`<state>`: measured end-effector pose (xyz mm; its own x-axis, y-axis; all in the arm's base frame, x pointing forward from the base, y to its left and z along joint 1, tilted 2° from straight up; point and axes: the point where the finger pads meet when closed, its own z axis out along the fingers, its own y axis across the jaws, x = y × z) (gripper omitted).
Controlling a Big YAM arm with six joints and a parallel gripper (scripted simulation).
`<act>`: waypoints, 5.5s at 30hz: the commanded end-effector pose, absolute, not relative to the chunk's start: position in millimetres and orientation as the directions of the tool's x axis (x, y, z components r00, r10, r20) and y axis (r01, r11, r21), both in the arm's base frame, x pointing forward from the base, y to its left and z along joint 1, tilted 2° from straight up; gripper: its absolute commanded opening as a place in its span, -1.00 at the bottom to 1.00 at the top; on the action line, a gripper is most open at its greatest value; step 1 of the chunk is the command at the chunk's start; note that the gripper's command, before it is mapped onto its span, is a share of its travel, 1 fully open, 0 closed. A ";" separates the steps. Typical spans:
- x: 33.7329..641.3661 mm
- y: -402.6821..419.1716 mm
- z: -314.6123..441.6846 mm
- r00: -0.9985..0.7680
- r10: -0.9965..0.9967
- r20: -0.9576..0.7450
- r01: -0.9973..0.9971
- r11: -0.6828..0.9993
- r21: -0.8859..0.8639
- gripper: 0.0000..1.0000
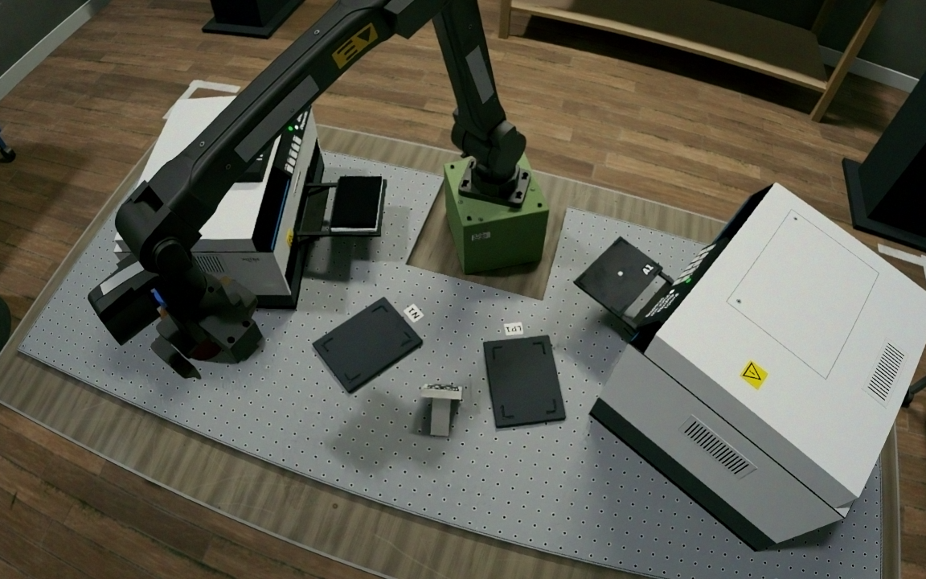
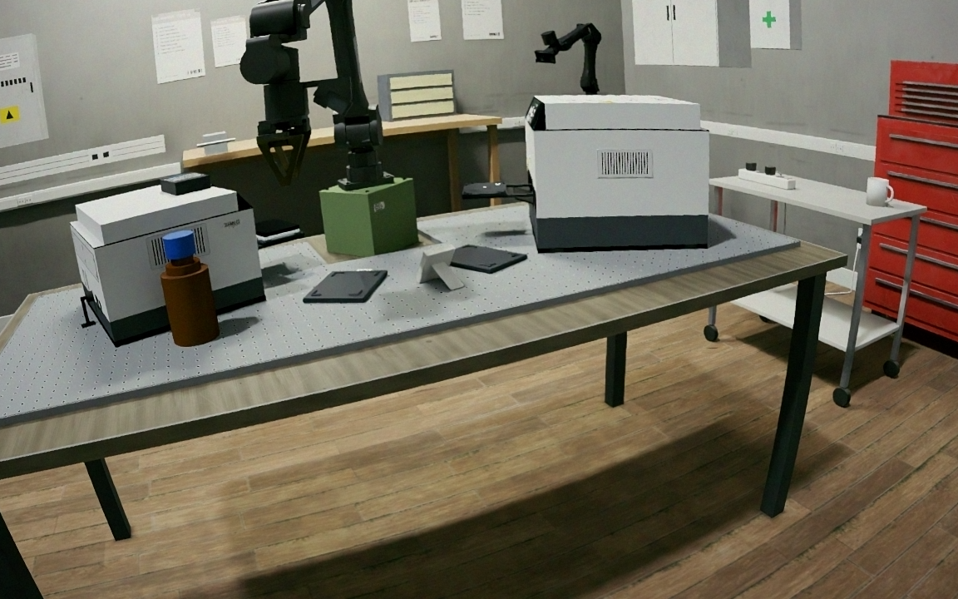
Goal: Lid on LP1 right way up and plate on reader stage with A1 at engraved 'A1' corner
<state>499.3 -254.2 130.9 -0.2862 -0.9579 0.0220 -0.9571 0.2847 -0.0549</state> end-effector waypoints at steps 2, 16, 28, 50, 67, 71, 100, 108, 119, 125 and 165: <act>501.1 -255.0 136.8 -0.286 -0.958 0.024 -0.956 0.284 -0.068 1.00; 501.1 -255.0 136.8 -0.286 -0.958 0.024 -0.956 0.284 -0.068 1.00; 497.4 -233.1 171.4 -0.361 -0.932 0.022 -0.926 0.356 -0.125 1.00; 465.7 -174.3 174.1 -0.610 -0.792 -0.014 -0.785 0.606 -0.131 1.00; 428.4 -125.1 178.5 -0.748 -0.662 -0.048 -0.653 0.747 -0.127 1.00; 420.8 -117.0 165.4 -0.789 -0.612 -0.044 -0.606 0.789 -0.098 1.00; 339.5 -45.9 158.2 -0.953 -0.287 -0.098 -0.280 0.957 -0.079 1.00; 315.2 -30.2 138.3 -0.954 -0.293 -0.065 -0.290 0.956 -0.048 1.00; 292.2 -16.8 136.3 -0.988 -0.113 -0.107 -0.108 0.993 -0.055 1.00; 264.6 -5.9 119.3 -0.995 -0.071 -0.075 -0.069 0.997 -0.031 1.00; 237.8 -86.5 98.1 -0.994 -0.070 -0.080 -0.067 0.997 -0.036 1.00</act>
